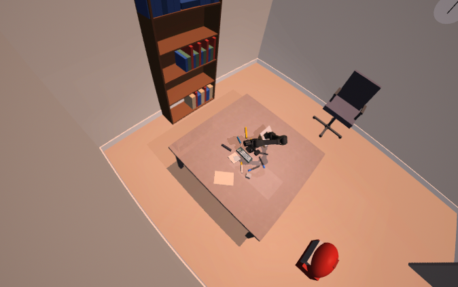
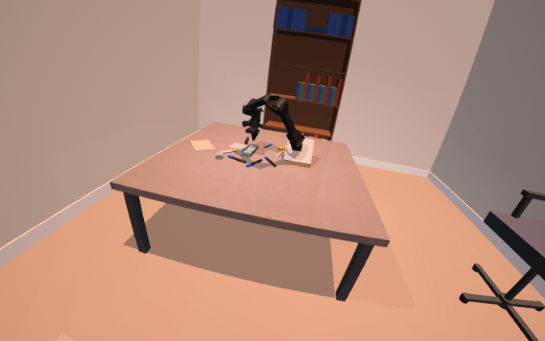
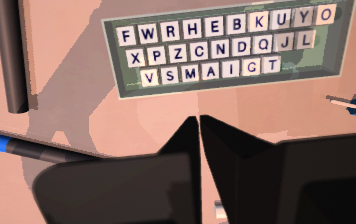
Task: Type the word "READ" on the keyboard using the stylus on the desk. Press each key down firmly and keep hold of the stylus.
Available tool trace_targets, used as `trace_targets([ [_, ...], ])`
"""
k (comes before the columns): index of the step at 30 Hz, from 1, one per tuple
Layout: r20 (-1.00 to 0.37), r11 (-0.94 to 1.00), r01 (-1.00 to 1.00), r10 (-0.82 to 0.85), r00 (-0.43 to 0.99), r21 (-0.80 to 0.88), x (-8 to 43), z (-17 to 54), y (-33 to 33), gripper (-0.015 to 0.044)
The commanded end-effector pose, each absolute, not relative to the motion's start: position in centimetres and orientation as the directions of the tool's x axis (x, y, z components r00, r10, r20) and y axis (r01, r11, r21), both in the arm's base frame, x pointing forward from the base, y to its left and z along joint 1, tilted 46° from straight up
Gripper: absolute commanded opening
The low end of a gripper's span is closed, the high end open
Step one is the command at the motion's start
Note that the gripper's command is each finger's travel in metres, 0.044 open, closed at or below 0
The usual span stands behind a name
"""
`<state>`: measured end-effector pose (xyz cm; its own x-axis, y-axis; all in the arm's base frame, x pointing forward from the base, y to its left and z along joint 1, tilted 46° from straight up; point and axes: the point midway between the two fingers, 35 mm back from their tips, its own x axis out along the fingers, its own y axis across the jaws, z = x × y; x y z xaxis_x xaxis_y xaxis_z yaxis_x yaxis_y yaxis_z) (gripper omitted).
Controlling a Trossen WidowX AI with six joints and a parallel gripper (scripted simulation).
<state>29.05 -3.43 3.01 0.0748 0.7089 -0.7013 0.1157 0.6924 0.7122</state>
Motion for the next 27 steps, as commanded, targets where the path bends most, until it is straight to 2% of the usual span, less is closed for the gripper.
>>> trace_targets([
  [1, -0.701, 0.692, 0.116, 0.709, 0.075, 0.712, 29.1, 3.0, -3.4, 0.0000],
  [5, -0.701, 0.692, 0.116, 0.709, 0.075, 0.712, 29.1, 3.0, -3.4, 0.0000],
  [8, -0.700, 0.692, 0.107, 0.711, 0.074, 0.714, 29.1, 2.9, -3.6, 0.0079],
  [11, -0.673, 0.676, -0.018, 0.736, 0.069, 0.737, 29.0, 1.3, -5.4, 0.0150],
  [18, -0.565, 0.549, -0.403, 0.820, 0.091, 0.732, 27.3, -4.0, -10.3, 0.0150],
  [23, -0.466, 0.437, -0.650, 0.873, 0.142, 0.621, 25.1, -7.9, -12.7, 0.0150],
  [27, -0.412, 0.392, -0.755, 0.894, 0.178, 0.526, 24.0, -9.9, -13.8, 0.0150],
])
